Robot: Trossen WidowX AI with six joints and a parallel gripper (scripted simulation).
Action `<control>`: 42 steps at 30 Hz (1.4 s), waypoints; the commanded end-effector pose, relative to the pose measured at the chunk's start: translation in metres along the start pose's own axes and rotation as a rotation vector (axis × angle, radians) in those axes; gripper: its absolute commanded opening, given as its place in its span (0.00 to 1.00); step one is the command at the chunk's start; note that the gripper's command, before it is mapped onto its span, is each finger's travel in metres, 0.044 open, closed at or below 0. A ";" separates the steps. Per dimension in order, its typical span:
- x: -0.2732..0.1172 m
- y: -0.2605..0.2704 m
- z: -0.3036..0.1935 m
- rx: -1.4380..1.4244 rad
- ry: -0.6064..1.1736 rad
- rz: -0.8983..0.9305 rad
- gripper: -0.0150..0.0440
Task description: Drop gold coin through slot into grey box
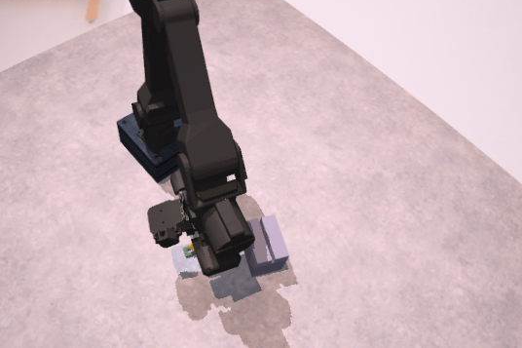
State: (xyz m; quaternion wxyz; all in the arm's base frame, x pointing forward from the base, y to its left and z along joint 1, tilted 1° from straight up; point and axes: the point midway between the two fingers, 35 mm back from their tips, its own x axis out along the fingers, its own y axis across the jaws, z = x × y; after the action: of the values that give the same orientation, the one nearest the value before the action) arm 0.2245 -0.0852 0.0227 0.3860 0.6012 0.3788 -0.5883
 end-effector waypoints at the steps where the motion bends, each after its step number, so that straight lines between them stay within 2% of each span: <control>1: 0.008 -0.002 -0.001 0.004 0.004 -0.012 0.53; 28: 0.049 -0.005 -0.001 0.004 0.005 -0.012 0.53; 34: 0.049 -0.005 -0.001 0.004 0.005 -0.012 0.26; 42: 0.049 -0.005 -0.001 0.004 0.005 -0.012 0.25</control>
State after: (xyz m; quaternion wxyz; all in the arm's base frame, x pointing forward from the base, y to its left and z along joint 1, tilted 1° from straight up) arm 0.2216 -0.0828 -0.0255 0.3826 0.5989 0.3821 -0.5908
